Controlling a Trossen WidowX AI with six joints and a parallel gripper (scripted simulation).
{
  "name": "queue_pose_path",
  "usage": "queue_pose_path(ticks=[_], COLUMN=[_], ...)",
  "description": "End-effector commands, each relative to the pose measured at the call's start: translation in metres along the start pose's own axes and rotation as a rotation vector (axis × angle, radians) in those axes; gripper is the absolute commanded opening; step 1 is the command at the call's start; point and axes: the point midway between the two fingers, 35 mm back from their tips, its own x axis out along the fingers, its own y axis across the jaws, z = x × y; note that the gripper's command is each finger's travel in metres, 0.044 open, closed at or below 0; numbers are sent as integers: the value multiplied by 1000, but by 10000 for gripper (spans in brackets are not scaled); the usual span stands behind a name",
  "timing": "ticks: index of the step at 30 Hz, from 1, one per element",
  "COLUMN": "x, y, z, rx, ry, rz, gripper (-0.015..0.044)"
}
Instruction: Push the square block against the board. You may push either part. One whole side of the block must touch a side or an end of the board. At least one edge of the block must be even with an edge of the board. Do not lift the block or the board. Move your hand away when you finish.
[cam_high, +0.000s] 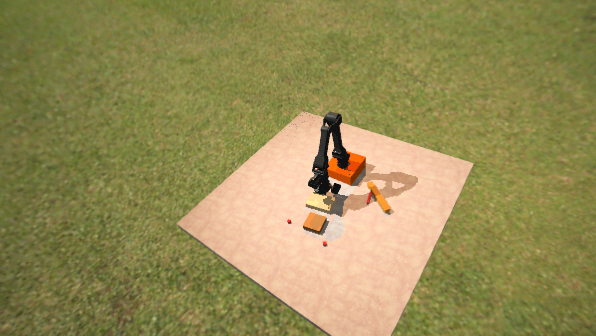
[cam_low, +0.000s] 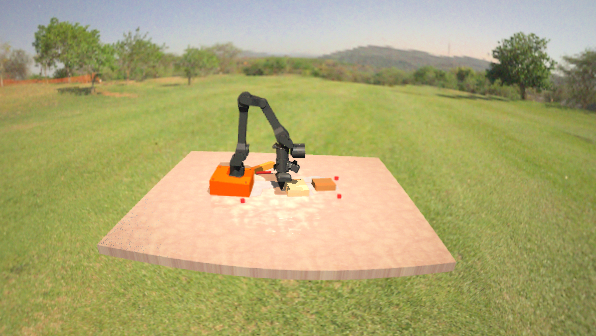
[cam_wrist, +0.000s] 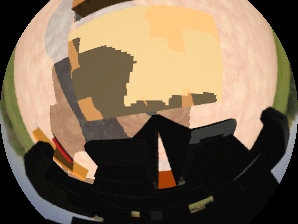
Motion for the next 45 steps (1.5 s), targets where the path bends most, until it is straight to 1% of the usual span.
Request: queue_pose_path(ticks=[1, 35, 45], x=[-1, 0, -1], y=[0, 1, 0], z=[5, 44, 32], rx=[0, 0, 0], ry=[-2, -5, -4], rz=[5, 5, 5], gripper=[0, 0, 0])
